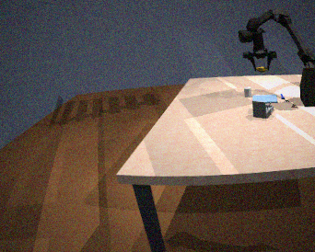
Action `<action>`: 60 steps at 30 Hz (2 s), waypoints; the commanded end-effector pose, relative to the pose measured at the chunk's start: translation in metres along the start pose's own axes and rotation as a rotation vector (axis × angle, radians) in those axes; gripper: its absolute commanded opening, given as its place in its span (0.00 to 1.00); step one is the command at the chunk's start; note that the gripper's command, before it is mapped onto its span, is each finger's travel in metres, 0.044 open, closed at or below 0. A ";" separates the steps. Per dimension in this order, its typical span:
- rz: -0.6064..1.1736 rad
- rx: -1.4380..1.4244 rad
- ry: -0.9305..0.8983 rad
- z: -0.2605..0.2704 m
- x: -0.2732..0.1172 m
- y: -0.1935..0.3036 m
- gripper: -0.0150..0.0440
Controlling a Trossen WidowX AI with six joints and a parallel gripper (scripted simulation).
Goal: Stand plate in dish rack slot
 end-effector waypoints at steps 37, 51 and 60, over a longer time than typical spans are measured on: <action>-0.001 -1.197 -0.009 0.025 0.003 -0.038 0.25; -0.290 -1.012 -0.064 0.017 0.053 -0.025 0.25; -0.498 -0.852 -0.077 0.016 0.088 -0.014 0.25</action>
Point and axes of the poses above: the point midway between the two fingers, 35 mm back from their tips, its own x axis out along the fingers, its own z axis across the jaws, y = z × x, the point moved 10 cm from there along -x, back along the fingers, and after that the axes turned 5 degrees about x, right-handed, at the moved point
